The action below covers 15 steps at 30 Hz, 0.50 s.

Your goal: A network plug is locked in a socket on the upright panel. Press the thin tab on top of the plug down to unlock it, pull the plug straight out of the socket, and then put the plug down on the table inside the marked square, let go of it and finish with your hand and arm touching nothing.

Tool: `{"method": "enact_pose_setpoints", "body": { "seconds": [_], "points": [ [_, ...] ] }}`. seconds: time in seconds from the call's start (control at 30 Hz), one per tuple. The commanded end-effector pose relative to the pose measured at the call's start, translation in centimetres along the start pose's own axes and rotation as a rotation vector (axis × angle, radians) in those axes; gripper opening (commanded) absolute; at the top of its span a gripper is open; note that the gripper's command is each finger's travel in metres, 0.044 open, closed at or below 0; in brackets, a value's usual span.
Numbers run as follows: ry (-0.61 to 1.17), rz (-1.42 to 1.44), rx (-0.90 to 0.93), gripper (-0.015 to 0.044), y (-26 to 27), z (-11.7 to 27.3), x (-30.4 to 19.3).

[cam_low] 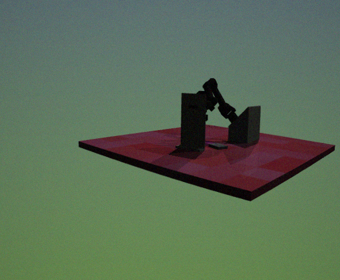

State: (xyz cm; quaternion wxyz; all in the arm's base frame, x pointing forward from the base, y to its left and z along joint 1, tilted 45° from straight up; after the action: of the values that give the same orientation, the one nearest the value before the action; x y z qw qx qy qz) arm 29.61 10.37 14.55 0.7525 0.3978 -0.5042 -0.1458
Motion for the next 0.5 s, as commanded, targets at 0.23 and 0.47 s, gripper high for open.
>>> {"method": "enact_pose_setpoints", "body": {
  "seconds": [0.23,0.47],
  "points": [
    [0.005,0.002,0.000,0.0000,-0.04,0.46,-0.14],
    [0.005,0.002,0.000,0.0000,-0.04,0.71,-0.16]
  ]
}}
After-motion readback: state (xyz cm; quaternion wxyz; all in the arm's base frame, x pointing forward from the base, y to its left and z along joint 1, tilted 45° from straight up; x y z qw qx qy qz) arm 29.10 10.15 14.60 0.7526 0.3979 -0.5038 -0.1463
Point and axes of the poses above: the point midway between the two fingers, 35 mm back from their tips, its own z axis back along the fingers, its own y axis across the jaws, x = y × z, the point moved 2 cm from there along z, back along the fingers, and after that the axes turned 3 degrees about -z, right-handed, at the moved point
